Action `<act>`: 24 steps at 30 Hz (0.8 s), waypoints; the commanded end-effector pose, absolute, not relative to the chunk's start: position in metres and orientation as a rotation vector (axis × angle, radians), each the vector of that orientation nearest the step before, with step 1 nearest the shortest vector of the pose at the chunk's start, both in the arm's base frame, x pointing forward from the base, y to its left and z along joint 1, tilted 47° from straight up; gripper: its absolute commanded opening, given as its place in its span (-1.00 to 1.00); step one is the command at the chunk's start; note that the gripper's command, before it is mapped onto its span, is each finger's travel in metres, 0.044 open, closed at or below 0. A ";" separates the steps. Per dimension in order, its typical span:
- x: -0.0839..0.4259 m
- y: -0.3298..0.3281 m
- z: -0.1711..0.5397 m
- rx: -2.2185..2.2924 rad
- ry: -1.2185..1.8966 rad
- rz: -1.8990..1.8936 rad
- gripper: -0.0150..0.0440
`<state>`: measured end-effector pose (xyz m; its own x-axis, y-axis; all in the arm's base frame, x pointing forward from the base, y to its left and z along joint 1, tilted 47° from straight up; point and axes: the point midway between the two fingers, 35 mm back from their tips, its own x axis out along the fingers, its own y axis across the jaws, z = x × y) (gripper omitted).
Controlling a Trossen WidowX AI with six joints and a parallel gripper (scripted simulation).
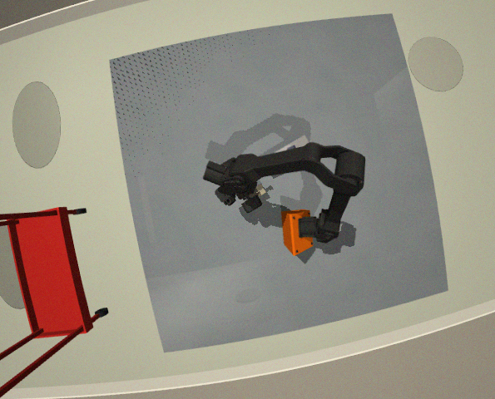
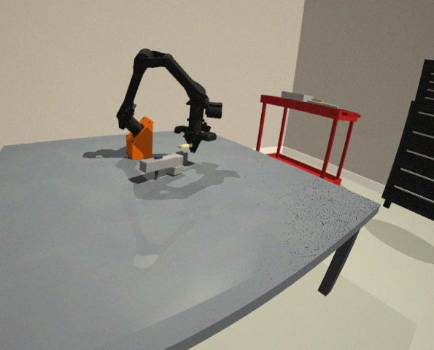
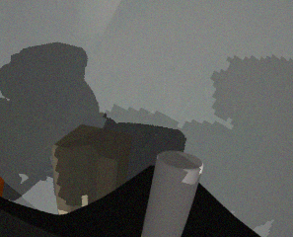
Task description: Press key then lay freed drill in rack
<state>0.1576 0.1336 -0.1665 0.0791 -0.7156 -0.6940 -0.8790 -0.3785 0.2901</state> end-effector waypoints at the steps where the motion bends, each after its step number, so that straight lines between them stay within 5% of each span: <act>1: 0.150 0.133 -0.165 -2.143 1.612 1.181 -0.49; 24: 0.110 0.130 -0.156 -2.142 1.613 1.185 -0.49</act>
